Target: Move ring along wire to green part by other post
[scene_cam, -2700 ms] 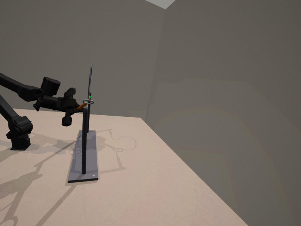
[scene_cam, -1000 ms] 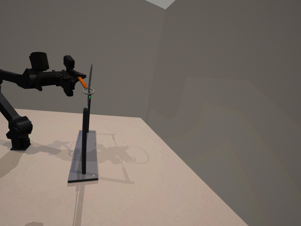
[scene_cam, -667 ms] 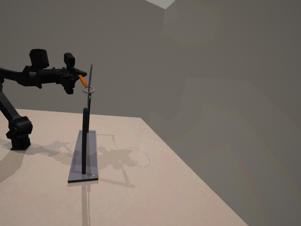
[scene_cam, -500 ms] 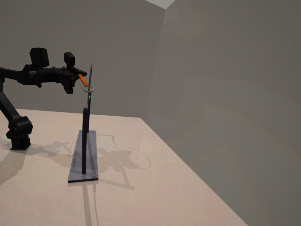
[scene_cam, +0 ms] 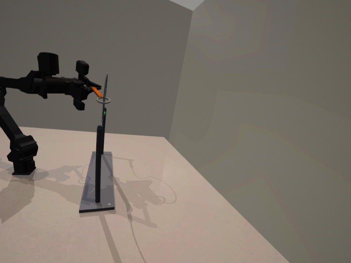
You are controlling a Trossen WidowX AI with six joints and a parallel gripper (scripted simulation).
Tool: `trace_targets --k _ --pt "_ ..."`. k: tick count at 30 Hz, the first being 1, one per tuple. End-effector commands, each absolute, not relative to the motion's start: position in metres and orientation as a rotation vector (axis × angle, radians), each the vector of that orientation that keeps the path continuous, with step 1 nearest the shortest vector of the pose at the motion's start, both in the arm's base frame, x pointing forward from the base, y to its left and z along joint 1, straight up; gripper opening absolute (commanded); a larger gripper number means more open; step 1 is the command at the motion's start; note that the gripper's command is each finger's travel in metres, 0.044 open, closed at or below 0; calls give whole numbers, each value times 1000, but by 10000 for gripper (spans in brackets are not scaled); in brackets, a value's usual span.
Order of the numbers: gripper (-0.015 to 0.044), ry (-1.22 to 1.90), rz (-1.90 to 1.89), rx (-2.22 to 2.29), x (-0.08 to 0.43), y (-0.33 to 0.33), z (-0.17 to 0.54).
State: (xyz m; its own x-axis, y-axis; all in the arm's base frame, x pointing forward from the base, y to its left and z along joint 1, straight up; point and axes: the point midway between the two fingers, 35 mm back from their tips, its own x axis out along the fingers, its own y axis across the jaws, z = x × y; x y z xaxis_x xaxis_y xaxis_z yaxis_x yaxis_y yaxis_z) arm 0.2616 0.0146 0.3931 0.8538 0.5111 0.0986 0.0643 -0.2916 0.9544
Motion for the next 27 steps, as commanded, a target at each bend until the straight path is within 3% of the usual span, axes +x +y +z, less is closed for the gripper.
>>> trace_targets --k 1,27 --pt "-150 447 451 1773 261 16 392" --pt "-150 503 335 1427 262 17 378"
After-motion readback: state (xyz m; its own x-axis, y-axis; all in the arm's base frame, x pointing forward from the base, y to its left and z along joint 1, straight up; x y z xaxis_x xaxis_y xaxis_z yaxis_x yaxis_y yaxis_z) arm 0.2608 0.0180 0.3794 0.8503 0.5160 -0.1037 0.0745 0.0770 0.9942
